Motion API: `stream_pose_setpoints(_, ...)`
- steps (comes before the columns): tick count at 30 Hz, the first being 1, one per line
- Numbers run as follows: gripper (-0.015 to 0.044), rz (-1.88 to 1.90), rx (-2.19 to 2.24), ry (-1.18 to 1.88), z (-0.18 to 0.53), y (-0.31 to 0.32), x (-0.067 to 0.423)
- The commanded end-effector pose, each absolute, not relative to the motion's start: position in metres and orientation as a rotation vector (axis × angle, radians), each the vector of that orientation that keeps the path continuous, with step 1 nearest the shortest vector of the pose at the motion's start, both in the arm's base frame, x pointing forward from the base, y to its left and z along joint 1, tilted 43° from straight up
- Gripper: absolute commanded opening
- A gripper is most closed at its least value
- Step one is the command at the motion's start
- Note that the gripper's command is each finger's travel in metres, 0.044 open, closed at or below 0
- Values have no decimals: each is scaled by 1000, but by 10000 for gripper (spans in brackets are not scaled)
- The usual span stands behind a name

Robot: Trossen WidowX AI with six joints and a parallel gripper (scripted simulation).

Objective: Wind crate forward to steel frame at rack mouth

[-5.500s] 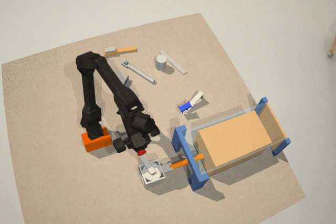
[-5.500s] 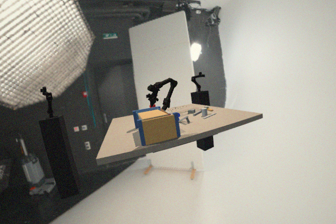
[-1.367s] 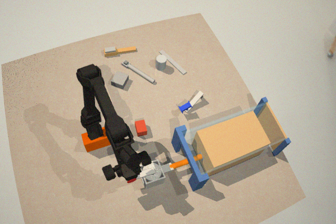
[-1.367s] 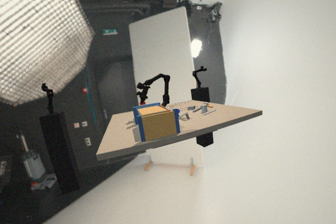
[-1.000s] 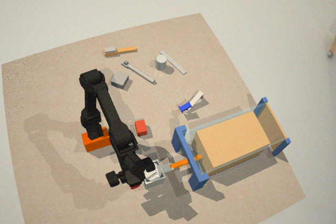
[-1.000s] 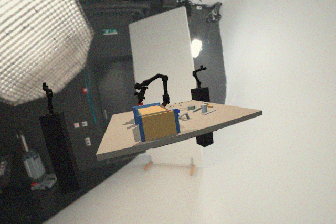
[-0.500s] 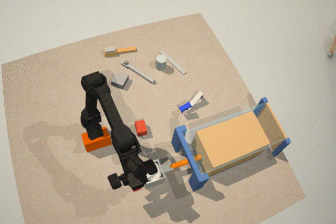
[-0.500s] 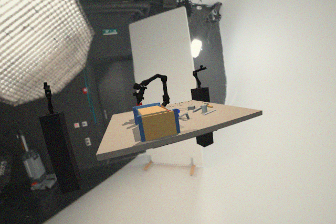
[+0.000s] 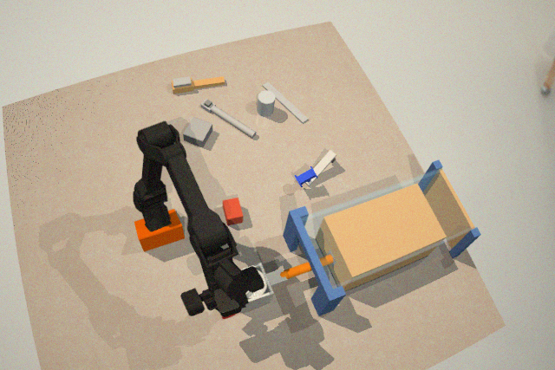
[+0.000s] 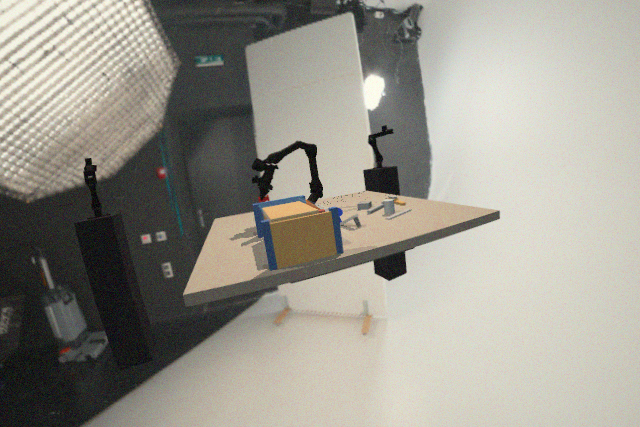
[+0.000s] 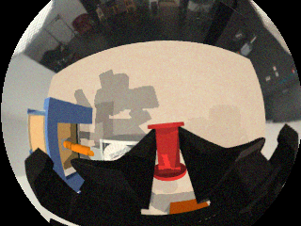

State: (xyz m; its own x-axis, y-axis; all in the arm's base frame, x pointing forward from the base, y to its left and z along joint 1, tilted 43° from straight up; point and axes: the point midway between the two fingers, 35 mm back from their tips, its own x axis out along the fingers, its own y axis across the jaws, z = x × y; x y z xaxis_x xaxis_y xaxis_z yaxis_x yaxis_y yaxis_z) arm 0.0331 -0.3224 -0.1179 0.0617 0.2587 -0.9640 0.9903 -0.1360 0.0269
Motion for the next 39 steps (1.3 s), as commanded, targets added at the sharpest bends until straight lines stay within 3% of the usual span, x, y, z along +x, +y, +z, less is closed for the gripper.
stream_pose_setpoints(1,0,-1105,1525,1299,-135,-327,47)
stream_pose_setpoints(39,0,-1103,1525,1295,-149,-350,75)
